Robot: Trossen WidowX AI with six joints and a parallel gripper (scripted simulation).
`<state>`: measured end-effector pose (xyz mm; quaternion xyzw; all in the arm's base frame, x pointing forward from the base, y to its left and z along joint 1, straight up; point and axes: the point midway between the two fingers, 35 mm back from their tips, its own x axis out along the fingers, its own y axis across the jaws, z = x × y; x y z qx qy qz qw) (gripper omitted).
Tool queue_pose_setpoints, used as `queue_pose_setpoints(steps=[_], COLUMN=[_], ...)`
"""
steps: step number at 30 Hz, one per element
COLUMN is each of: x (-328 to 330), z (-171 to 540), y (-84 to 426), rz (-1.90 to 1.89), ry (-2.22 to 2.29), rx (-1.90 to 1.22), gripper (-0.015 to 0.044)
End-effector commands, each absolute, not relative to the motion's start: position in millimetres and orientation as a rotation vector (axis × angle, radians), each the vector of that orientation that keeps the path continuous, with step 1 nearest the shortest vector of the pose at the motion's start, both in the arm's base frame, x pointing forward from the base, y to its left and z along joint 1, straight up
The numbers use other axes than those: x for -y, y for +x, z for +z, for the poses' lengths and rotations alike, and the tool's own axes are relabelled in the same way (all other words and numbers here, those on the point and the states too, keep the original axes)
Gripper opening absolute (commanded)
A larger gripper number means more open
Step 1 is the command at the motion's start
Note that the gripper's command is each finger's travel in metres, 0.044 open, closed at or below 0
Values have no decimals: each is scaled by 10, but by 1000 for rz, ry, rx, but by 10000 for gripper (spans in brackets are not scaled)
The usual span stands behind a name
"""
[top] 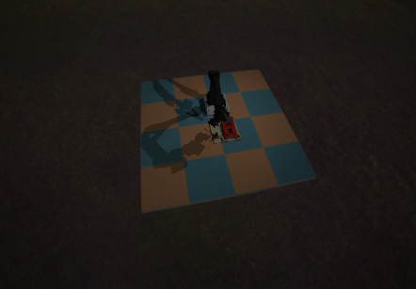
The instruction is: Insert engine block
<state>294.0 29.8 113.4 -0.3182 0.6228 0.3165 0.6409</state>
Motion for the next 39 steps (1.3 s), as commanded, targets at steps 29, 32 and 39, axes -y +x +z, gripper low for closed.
queue_pose_setpoints(steps=[29,32,39], x=[-1170,-1258,-1421], z=[823,790,715], y=[3192,3199,3202], rz=[230,183,83], ry=[-218,-169,-64], rx=[-1522,-1526,-1531], gripper=[0,0,0])
